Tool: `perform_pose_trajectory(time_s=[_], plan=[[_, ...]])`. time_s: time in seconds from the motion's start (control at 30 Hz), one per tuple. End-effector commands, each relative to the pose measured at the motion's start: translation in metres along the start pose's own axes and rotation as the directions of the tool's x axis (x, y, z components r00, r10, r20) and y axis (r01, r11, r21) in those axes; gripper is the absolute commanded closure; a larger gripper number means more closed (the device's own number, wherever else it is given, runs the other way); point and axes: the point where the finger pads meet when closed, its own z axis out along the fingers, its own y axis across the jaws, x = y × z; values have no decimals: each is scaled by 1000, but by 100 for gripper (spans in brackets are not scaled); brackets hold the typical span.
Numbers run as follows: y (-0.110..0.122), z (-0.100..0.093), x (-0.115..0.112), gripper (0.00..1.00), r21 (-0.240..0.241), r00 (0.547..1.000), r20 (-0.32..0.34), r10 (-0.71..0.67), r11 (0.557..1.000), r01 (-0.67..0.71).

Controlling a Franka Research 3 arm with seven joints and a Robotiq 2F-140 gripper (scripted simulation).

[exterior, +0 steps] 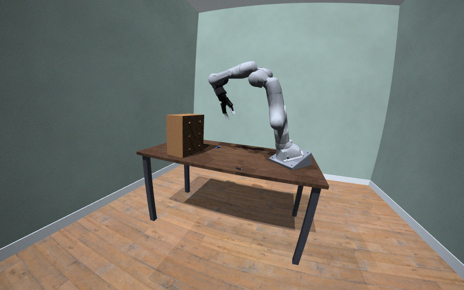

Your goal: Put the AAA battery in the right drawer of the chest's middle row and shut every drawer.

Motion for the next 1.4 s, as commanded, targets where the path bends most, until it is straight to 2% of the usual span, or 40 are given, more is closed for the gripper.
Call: perform_pose_trajectory(time_s=[0.0,0.23,0.87,1.37], plan=[[1,-4,-7,0,32,994,21,105,994,-106],[8,-11,-13,0,63,984,57,166,983,-170],[24,-26,-25,0,112,947,144,287,946,-304],[40,-39,-36,0,134,889,238,391,894,-428]])
